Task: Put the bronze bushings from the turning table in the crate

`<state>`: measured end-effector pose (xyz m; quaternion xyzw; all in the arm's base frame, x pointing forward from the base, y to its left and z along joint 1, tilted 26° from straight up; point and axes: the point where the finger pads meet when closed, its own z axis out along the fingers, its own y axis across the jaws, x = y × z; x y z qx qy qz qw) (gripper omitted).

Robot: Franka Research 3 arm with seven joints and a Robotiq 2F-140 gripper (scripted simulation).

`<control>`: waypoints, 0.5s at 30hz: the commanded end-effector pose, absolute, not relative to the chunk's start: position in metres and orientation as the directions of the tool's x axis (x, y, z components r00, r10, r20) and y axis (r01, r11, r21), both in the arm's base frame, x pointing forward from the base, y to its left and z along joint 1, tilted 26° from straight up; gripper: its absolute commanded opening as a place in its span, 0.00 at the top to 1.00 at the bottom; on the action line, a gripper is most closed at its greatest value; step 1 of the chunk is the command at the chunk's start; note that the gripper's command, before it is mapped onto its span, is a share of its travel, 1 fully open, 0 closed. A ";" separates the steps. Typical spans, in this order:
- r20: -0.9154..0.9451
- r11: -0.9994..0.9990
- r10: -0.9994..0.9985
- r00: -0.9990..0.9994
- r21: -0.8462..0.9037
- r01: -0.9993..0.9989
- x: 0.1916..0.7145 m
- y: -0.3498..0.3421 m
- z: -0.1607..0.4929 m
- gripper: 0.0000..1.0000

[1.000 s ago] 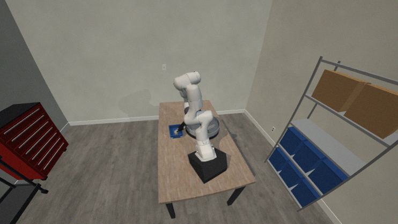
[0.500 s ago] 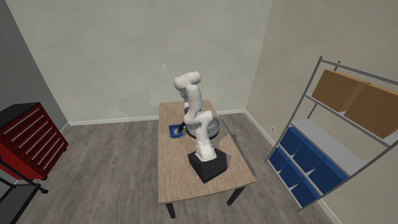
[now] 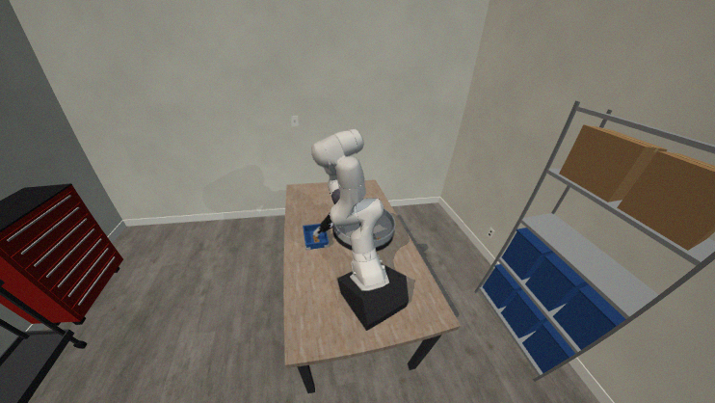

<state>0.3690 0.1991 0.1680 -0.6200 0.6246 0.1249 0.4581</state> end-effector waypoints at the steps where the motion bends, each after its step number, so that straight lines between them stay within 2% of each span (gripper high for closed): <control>1: -0.749 0.237 -0.648 0.135 -0.367 -0.899 0.357 0.198 0.184 0.93; 15: -0.749 0.237 -0.648 0.135 -0.367 -0.899 0.338 0.192 0.225 0.93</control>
